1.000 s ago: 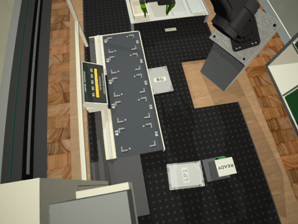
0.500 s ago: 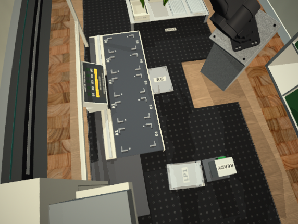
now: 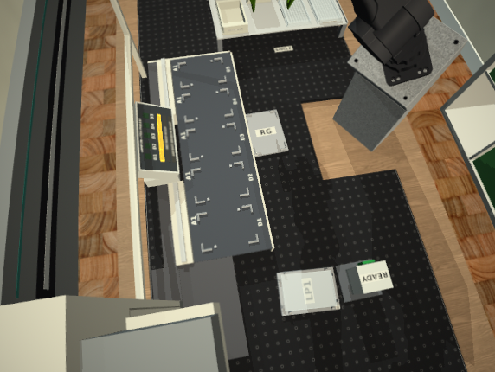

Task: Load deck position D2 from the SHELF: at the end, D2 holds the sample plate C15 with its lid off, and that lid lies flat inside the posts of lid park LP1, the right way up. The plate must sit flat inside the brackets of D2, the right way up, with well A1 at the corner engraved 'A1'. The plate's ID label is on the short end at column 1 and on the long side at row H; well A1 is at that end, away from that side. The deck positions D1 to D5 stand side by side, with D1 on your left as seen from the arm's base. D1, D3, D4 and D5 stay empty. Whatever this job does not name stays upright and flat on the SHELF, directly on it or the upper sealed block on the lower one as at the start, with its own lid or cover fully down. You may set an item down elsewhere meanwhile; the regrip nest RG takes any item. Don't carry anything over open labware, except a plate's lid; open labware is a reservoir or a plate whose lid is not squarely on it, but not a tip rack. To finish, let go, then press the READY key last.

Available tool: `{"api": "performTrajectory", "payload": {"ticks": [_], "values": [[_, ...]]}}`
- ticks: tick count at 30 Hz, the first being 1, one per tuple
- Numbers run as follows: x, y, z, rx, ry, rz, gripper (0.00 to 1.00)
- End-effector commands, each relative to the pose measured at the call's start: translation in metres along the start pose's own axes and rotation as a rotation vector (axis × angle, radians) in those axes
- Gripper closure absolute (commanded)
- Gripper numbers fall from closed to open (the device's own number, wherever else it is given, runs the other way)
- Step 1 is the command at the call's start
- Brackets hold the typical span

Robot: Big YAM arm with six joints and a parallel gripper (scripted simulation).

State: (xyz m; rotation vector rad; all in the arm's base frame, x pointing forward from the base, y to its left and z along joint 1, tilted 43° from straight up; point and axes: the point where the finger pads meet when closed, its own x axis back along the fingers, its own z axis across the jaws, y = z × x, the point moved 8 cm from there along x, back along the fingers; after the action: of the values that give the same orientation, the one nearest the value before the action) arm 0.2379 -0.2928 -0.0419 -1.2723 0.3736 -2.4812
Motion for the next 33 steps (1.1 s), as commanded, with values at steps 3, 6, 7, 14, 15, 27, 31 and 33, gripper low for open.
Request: {"api": "performTrajectory", "payload": {"ticks": [3, 6, 7, 14, 15, 27, 31, 33], "values": [[0.006, 0.005, -0.034, 0.016, 0.01, -0.024, 0.0], [0.006, 0.004, -0.049, 0.016, 0.01, -0.024, 0.0], [0.006, 0.004, -0.049, 0.016, 0.01, -0.024, 0.0], [0.005, 0.003, -0.079, 0.016, 0.01, -0.024, 0.0], [0.005, 0.003, -0.084, 0.016, 0.009, -0.024, 0.0], [0.004, 0.002, -0.133, 0.018, 0.009, -0.024, 0.0], [0.009, 0.017, -0.132, 0.022, 0.011, -0.03, 0.0], [0.009, 0.027, -0.131, 0.023, 0.01, -0.028, 0.0]]}}
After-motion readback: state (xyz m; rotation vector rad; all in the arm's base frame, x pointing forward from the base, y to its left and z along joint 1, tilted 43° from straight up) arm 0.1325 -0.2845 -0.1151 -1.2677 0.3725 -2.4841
